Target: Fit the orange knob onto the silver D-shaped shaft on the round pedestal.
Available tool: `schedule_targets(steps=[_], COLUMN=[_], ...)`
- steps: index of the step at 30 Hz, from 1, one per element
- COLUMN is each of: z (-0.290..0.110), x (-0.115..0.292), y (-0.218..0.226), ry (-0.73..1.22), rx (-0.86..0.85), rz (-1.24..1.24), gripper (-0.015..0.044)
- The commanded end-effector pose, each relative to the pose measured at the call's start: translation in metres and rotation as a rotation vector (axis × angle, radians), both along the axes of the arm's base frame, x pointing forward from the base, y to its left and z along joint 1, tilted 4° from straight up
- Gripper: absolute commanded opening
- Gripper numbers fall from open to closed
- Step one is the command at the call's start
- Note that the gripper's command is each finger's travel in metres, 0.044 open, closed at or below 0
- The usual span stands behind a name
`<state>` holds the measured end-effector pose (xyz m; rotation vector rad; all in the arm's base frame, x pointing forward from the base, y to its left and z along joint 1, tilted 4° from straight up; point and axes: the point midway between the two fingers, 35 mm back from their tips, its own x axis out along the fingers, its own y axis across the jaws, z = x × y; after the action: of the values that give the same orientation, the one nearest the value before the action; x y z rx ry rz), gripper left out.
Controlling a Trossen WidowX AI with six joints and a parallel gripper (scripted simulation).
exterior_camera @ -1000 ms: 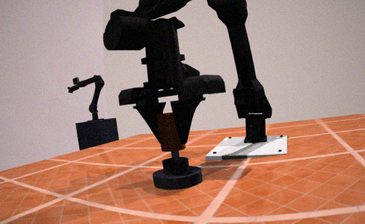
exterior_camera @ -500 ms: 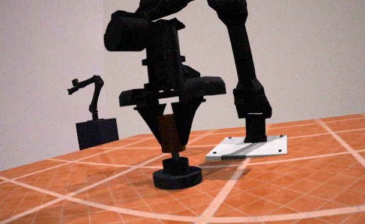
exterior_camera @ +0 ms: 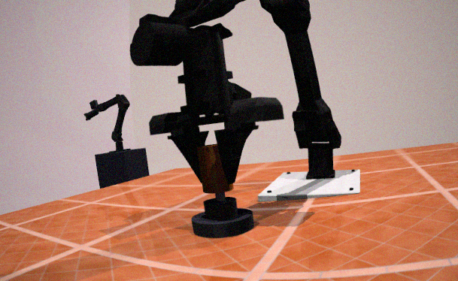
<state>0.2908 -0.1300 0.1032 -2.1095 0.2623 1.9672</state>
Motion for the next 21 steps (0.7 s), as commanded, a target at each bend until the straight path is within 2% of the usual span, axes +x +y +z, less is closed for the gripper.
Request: schedule_targets(steps=[1, 21], z=[-0.001, -0.013], x=[0.000, 0.001], y=[0.000, 0.001], ry=[-0.002, 0.000], rx=[0.003, 0.003], rz=[0.005, -0.037], gripper=[0.0000, 0.0000])
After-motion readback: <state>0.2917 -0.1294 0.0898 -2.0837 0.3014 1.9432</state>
